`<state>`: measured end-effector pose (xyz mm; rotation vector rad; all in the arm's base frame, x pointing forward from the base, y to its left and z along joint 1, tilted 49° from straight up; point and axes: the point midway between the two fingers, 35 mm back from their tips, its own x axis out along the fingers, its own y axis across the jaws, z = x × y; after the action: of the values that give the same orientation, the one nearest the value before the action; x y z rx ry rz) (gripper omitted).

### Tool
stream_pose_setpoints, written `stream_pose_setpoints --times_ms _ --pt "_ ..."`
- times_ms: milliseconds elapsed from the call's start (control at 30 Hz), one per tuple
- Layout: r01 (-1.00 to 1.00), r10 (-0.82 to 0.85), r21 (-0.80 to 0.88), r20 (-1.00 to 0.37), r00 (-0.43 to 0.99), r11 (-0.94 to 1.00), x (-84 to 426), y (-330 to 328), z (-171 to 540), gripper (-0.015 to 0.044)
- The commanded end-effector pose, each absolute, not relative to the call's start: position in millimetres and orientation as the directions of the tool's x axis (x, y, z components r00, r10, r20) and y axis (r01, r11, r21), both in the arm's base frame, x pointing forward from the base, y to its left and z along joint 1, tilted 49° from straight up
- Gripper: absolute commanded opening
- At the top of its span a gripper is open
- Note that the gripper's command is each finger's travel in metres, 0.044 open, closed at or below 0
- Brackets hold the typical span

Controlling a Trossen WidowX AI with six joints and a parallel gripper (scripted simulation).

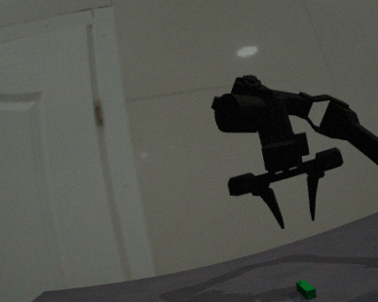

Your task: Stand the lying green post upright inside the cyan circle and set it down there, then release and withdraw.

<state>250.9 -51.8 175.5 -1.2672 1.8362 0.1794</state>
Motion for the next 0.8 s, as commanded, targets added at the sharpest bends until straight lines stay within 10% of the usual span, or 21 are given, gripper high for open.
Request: stream_pose_setpoints --times_ms 0,767 --pt "-0.848 -0.709 -0.309 -0.697 -0.107 0.431 245.8 -59.4 177.6 0.0233" --pt "-0.945 -0.748 -0.164 -0.655 -0.11 0.283 232.7 -146.4 100.0 0.018"
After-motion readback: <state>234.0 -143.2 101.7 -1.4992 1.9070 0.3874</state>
